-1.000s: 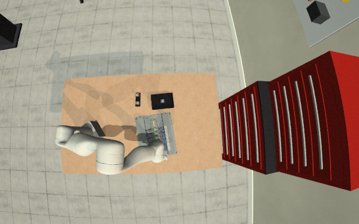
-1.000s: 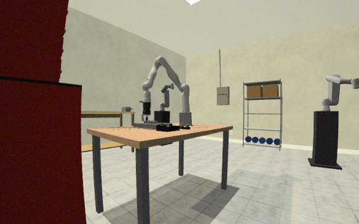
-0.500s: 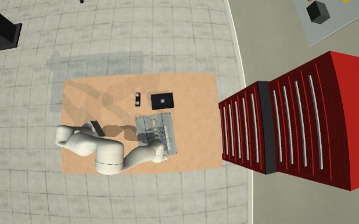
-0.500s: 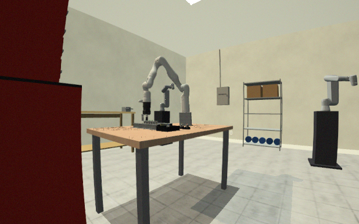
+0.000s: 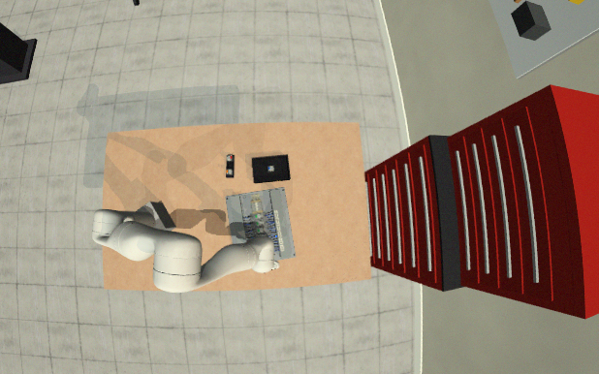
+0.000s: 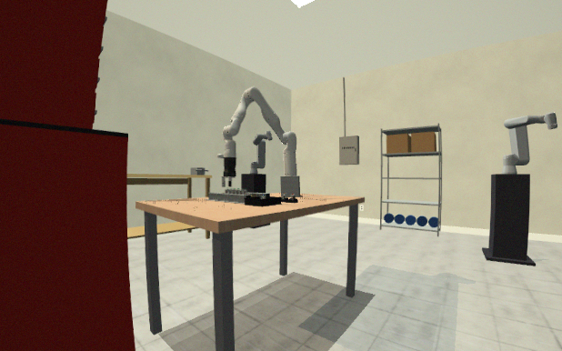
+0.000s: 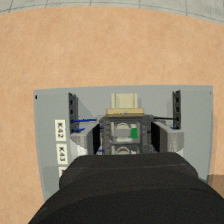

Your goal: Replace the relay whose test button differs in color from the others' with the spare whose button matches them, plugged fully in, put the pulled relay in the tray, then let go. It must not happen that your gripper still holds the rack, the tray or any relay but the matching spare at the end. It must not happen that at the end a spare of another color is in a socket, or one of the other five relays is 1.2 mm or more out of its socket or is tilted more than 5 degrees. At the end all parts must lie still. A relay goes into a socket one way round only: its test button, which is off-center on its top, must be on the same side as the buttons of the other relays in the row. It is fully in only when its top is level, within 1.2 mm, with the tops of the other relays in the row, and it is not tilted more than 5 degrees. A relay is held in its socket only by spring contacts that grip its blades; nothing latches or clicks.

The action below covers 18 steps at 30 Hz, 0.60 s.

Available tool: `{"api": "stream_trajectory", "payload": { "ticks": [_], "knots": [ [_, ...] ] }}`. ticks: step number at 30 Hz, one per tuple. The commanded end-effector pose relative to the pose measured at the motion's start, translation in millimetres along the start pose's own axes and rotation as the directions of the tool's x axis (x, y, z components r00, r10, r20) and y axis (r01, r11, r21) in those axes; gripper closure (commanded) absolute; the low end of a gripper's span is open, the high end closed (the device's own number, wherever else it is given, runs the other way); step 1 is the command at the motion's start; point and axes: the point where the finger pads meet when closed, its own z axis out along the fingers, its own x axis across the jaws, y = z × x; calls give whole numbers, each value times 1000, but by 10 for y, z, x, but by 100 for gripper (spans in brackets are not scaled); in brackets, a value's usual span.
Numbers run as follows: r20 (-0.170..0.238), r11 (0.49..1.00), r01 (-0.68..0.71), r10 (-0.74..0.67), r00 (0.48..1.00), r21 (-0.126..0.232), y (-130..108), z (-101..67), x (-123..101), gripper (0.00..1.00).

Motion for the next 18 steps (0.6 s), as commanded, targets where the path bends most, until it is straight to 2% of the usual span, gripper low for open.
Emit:
{"api": "stream_trajectory", "payload": {
  "ticks": [1,7,9,10,18],
  "knots": [
    [7,1000,-6,6,1000,-1,6,-143,-25,0],
    [6,1000,-10,10,1000,-2,6,-323,-24,0],
    [6,1000,-10,10,1000,-2,6,-323,-24,0],
    [-2,1000,-6,6,1000,1,-8,-253,9,0],
    [3,1000,-8,8,1000,-1,5,-270,-20,0]
  ]
}}
